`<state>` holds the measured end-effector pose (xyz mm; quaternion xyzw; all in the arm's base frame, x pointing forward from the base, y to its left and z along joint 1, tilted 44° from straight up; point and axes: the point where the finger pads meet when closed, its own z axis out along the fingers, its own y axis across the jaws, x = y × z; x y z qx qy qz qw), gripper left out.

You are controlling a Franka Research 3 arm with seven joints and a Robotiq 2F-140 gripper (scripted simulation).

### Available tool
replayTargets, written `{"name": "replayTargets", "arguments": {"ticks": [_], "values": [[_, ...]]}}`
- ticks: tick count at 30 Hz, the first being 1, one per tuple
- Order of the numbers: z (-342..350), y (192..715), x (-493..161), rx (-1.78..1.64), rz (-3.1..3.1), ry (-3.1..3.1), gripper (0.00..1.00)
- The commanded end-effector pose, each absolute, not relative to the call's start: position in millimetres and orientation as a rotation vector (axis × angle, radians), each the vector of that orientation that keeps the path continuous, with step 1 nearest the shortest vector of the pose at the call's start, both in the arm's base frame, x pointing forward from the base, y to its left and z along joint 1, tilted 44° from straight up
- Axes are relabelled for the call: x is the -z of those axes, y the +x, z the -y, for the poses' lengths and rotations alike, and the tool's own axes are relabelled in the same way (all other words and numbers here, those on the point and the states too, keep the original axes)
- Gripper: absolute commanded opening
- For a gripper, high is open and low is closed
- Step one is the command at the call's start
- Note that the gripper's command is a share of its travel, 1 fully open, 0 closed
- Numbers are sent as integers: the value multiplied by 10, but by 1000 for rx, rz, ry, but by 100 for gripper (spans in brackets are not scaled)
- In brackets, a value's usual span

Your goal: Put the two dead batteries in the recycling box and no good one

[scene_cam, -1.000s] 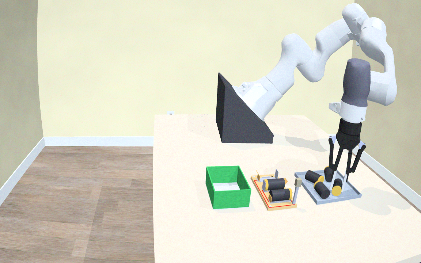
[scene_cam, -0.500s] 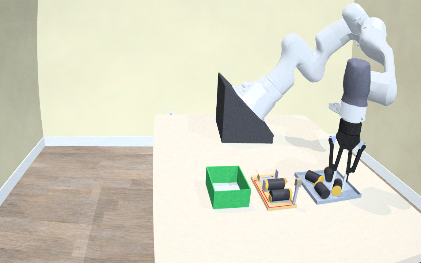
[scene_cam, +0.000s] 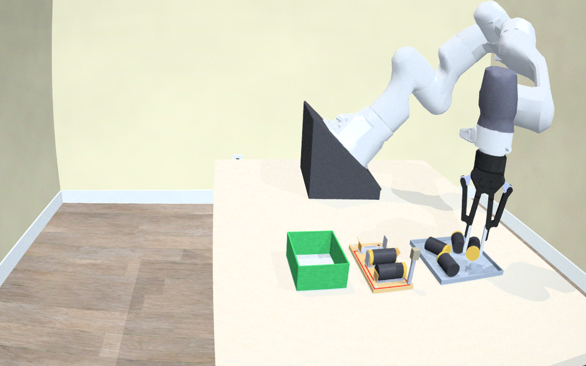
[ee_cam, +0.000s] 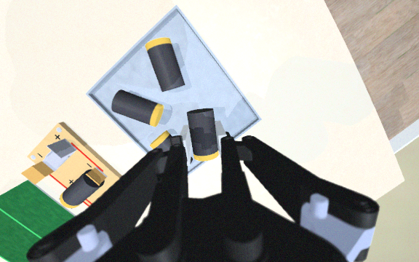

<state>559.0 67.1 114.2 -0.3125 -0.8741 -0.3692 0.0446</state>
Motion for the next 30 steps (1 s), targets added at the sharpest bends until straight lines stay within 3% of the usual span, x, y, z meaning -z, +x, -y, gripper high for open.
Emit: {"name": "replayTargets", "arguments": {"ticks": [1, 8, 16, 30], "values": [[-618, 5547, -1212, 1124, 2656, -958, 16], [-580, 5539, -1252, 1124, 2656, -958, 16], [-135, 5445, -1727, 1124, 2656, -958, 16], [-129, 5444, -1733, 1138, 2708, -874, 16]]}}
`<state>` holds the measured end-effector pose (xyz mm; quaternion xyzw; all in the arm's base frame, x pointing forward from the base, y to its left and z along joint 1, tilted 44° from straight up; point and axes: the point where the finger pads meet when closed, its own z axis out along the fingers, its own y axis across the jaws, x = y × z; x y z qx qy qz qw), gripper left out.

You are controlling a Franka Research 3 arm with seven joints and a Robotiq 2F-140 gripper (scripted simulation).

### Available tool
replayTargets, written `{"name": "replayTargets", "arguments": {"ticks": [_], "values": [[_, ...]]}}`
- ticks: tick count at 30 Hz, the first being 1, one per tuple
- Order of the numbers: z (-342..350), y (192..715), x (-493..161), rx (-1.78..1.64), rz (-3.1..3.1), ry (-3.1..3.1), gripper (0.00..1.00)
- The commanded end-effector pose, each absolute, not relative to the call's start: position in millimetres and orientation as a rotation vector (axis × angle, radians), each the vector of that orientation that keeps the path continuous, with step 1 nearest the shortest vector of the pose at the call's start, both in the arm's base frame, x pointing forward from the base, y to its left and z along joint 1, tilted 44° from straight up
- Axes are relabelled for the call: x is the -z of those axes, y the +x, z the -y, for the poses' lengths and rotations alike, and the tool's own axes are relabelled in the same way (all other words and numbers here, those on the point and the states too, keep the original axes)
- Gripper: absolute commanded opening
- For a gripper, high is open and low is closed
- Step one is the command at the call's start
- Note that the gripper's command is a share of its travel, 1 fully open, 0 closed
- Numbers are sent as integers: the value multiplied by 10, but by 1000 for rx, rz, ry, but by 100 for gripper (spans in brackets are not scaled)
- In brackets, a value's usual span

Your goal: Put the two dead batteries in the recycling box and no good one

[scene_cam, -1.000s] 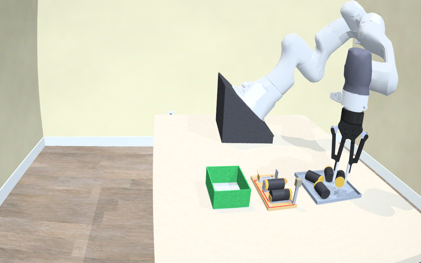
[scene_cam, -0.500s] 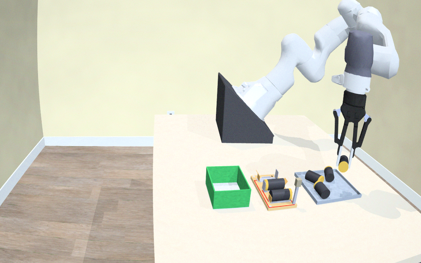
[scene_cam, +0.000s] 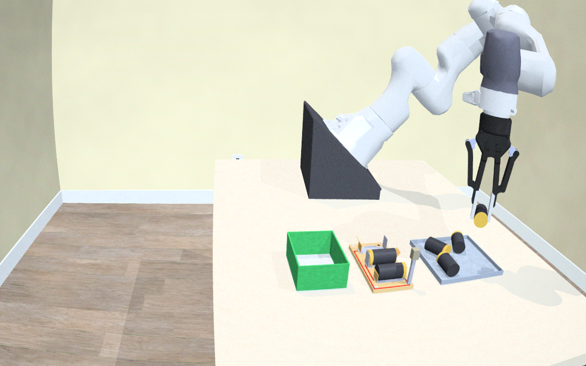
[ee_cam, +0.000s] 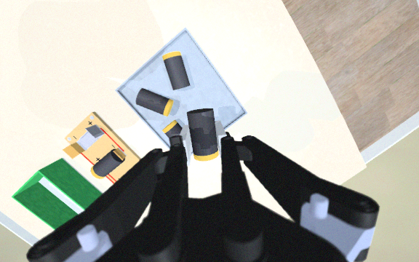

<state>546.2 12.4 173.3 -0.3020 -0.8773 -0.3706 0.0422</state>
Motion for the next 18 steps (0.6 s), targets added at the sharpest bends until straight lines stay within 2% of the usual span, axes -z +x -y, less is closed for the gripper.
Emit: {"name": "replayTargets", "arguments": {"ticks": [1, 18], "values": [[-129, 5444, -1733, 1142, 2725, -846, 16], [-129, 5444, -1733, 1206, 3119, 244, 16]]}}
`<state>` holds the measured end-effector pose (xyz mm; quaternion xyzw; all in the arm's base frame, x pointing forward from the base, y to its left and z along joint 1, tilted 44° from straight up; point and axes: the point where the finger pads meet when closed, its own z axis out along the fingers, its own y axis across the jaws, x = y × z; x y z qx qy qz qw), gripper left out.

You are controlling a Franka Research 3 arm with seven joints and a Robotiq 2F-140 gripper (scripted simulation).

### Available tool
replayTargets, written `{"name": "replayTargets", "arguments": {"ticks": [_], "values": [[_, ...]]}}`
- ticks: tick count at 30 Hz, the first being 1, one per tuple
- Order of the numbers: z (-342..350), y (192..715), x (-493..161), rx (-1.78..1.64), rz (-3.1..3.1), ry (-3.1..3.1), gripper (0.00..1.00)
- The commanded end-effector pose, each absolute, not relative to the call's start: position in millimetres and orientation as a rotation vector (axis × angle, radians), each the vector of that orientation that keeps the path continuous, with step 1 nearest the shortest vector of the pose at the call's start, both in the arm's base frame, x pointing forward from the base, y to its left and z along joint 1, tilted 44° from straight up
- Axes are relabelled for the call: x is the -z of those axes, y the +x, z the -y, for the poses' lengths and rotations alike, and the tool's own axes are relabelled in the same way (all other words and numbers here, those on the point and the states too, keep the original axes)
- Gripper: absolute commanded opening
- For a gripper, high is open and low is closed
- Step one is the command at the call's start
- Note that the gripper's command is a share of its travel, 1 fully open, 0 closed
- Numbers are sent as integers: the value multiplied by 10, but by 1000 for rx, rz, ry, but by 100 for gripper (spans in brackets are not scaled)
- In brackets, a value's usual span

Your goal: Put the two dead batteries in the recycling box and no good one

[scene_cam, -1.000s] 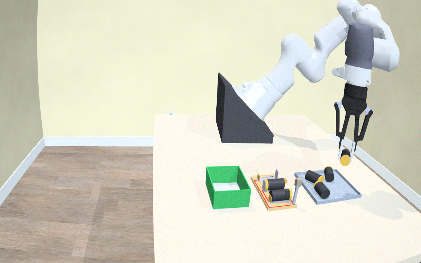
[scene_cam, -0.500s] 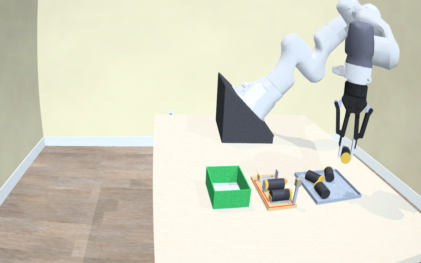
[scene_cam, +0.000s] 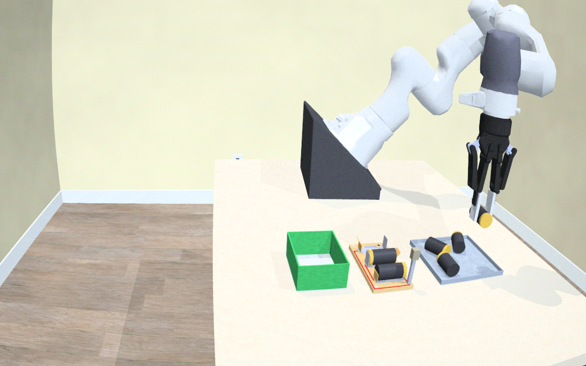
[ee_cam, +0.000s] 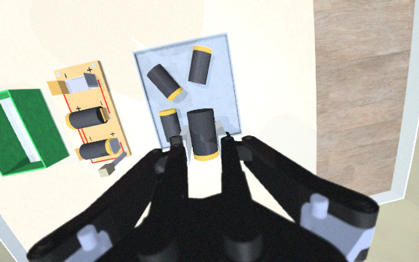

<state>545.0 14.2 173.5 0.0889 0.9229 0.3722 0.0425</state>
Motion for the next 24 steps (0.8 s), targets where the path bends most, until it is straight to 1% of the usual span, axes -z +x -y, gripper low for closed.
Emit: {"name": "replayTargets", "arguments": {"ticks": [1, 13, 24], "values": [[-129, 5444, -1733, -1035, -2697, -306, 16], [-129, 5444, -1733, -766, -2210, -1235, 16], [-129, 5444, -1733, -628, -1926, -1556, 16]]}}
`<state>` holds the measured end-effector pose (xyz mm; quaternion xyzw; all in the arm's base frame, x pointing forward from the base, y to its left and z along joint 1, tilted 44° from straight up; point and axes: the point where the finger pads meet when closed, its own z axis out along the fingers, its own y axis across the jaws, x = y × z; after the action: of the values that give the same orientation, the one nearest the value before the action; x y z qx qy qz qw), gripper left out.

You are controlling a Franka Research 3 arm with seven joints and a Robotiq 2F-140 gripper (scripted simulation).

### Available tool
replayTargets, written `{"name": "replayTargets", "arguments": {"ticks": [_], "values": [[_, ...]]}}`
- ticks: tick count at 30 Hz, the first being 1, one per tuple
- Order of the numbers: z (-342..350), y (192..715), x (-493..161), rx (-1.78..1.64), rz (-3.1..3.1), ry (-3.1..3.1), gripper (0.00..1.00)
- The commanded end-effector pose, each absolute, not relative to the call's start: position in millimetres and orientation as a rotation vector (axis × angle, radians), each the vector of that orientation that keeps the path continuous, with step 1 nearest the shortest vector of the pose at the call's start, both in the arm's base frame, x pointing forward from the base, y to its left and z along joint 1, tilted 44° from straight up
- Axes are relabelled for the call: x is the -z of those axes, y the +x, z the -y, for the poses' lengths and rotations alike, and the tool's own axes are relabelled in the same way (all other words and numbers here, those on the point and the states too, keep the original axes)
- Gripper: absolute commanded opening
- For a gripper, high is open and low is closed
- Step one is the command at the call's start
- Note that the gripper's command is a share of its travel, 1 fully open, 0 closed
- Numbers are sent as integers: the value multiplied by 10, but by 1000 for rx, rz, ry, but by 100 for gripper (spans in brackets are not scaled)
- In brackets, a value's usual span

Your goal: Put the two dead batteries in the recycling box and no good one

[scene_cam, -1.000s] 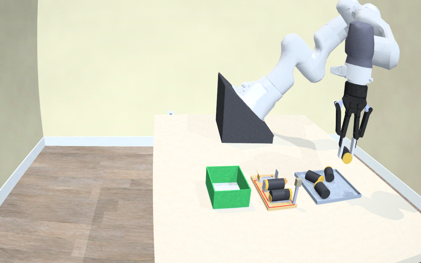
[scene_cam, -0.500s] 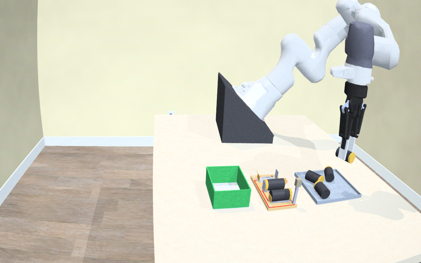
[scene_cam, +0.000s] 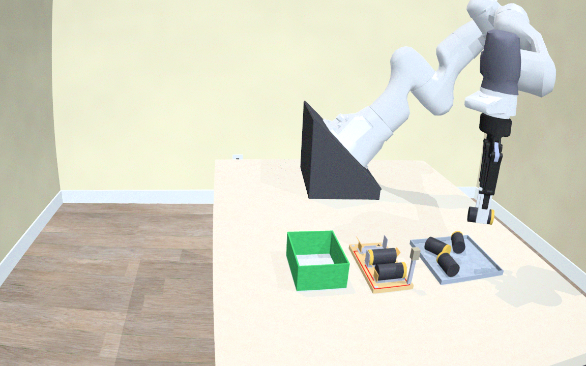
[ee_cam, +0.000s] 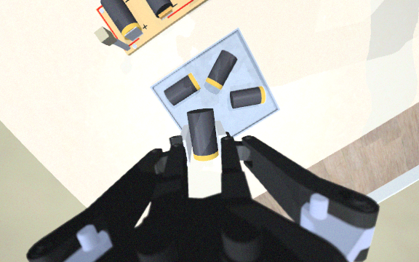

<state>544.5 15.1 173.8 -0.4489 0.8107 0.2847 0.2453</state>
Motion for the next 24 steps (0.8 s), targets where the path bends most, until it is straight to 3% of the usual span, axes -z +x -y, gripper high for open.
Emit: {"name": "replayTargets", "arguments": {"ticks": [1, 24], "values": [[-129, 5444, -1733, -620, -1909, -1572, 16], [59, 5278, -1524, -599, -1864, -1614, 16]]}}
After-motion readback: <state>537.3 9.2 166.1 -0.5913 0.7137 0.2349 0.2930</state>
